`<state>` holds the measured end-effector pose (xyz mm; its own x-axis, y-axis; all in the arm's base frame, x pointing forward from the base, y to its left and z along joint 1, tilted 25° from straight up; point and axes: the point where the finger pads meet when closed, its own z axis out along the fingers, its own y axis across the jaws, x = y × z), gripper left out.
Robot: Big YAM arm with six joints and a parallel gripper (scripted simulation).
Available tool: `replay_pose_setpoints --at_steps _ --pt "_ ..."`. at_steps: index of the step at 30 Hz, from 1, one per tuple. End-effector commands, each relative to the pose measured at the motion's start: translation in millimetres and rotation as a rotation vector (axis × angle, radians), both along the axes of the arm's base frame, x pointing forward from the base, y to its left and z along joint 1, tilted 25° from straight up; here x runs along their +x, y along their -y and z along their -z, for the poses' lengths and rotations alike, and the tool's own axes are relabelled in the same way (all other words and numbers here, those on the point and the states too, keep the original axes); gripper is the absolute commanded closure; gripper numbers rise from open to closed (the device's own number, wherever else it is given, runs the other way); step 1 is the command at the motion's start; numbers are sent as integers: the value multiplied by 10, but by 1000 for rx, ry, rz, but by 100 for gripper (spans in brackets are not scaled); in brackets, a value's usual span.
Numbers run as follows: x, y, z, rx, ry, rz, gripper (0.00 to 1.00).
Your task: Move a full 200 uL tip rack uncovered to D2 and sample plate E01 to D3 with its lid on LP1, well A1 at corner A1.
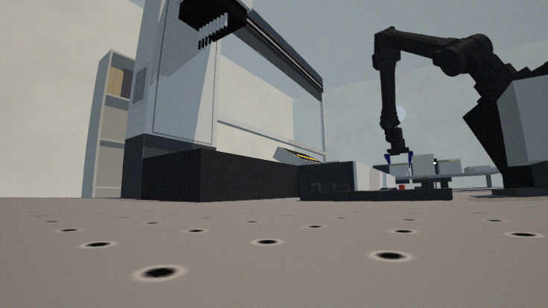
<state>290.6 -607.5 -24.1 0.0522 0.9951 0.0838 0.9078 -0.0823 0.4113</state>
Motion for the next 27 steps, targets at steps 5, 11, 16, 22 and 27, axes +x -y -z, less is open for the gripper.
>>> replay_pose_setpoints --at_steps 5,11,16,22,27 --pt "-8 164 -239 -49 15 11 100" --pt "-8 164 -239 -49 15 11 100" --pt "-124 144 -360 -45 12 27 100" --pt "-176 227 -526 -69 19 20 100" --pt "-185 288 -657 -86 24 20 100"
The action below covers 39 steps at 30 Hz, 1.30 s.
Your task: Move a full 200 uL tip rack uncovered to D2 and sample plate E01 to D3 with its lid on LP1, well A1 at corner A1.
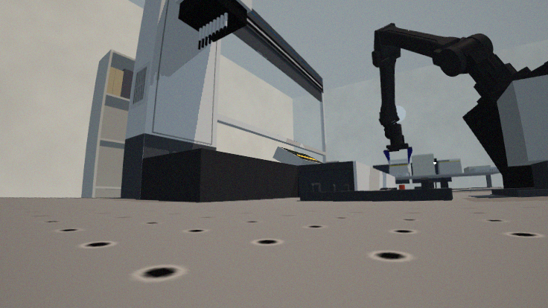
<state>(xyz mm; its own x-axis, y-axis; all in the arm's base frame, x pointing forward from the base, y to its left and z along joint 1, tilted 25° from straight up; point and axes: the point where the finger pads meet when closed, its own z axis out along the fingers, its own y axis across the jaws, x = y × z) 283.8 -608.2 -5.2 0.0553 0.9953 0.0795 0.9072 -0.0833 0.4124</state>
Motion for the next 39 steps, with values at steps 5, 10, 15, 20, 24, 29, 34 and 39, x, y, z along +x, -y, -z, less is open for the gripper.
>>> replay_pose_setpoints --at_steps 5,10,15,20,24,29,34,39 --pt "-165 206 -446 -62 17 16 100" --pt "-177 297 -627 -87 25 16 100" --pt "-213 296 -705 -87 26 16 100" --pt "-225 265 -532 -55 16 14 100" --pt "-264 294 -814 -87 26 16 100" --pt "-300 293 -891 -88 26 16 100" --pt "-332 286 -862 -75 22 16 100" --pt "-359 291 -1014 -88 26 16 100"
